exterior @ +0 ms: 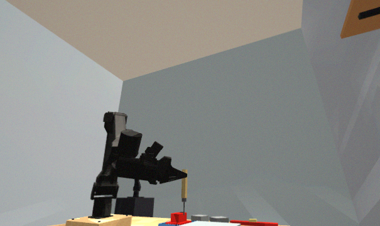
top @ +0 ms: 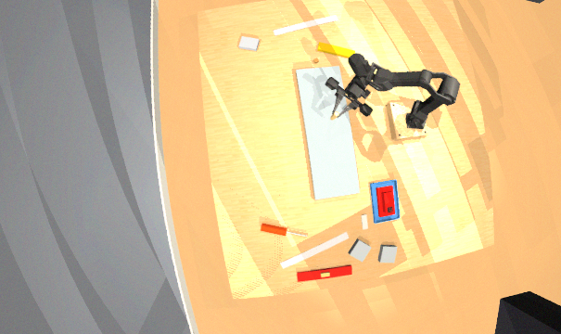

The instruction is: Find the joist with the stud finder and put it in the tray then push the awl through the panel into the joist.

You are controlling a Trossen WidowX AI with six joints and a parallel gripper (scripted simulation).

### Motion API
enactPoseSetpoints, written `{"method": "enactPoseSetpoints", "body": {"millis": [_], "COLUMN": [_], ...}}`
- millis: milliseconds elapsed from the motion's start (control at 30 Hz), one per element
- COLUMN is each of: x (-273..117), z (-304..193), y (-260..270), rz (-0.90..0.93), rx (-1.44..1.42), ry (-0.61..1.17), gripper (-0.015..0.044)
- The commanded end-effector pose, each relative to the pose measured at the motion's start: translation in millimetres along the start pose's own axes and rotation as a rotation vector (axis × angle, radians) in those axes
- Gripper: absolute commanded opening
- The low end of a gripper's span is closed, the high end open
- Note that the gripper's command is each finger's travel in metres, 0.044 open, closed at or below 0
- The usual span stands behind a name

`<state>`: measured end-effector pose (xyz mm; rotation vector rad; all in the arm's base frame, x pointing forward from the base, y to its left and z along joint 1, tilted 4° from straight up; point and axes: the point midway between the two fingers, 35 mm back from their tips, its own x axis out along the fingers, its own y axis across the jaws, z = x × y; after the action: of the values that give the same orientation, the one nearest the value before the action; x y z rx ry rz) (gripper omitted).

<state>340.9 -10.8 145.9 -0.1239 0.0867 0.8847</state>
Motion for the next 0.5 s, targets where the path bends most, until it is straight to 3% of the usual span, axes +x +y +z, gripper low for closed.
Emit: {"method": "enactPoseSetpoints", "body": {"millis": [0,467], "x": [0.3,1.2], "z": [-2.9,-12.4], "y": [0.8,0.9], "rz": [0.005,0.005], "rx": [-0.004,-0.004], "ry": [-0.003,-0.003], "gripper": [0.0000,0.0000]}}
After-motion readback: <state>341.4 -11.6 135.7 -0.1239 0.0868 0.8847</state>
